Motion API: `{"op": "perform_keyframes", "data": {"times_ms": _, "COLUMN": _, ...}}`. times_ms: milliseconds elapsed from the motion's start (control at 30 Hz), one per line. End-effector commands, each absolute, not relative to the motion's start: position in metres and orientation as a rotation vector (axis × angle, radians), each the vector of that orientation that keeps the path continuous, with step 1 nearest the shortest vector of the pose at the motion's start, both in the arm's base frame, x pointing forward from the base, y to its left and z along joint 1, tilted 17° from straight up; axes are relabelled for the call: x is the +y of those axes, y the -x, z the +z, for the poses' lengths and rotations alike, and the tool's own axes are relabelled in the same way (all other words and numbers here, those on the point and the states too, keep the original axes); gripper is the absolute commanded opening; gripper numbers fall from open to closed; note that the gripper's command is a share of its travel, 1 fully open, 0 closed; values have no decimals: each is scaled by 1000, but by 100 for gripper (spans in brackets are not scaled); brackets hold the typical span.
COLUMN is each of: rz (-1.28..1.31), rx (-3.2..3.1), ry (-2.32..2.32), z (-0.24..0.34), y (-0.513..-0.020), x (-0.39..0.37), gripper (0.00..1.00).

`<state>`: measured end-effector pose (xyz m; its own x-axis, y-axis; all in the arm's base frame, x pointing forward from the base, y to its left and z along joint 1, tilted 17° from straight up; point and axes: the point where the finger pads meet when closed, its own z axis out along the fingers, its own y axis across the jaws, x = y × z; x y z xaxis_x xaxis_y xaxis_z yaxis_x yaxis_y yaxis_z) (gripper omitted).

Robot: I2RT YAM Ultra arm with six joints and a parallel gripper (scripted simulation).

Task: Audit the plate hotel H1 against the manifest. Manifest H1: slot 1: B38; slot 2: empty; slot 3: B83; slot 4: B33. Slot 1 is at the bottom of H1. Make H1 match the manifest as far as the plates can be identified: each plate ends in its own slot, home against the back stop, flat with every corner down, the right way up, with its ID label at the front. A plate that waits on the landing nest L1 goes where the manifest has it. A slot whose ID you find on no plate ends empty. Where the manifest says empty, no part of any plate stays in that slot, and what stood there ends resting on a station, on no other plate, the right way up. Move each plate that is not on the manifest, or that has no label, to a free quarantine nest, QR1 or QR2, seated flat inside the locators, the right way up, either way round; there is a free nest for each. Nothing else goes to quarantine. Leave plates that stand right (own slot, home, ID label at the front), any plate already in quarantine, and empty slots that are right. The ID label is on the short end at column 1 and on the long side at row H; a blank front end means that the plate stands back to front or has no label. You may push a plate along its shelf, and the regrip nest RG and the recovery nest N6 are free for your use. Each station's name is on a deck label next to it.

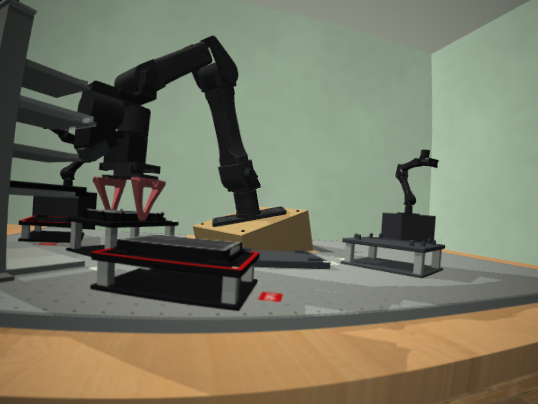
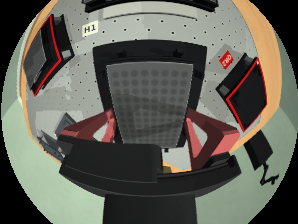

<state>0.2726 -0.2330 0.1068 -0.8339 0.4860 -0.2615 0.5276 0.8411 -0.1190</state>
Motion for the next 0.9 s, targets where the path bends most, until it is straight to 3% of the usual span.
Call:
{"op": "perform_keyframes", "data": {"times_ms": 0, "rz": -280, "rx": 2788, "ry": -777, "z": 110, "y": -274, "x": -234, "gripper": 86}}
{"op": "perform_keyframes", "data": {"times_ms": 867, "rz": -280, "rx": 2788, "ry": -777, "z": 130, "y": -270, "x": -229, "gripper": 86}}
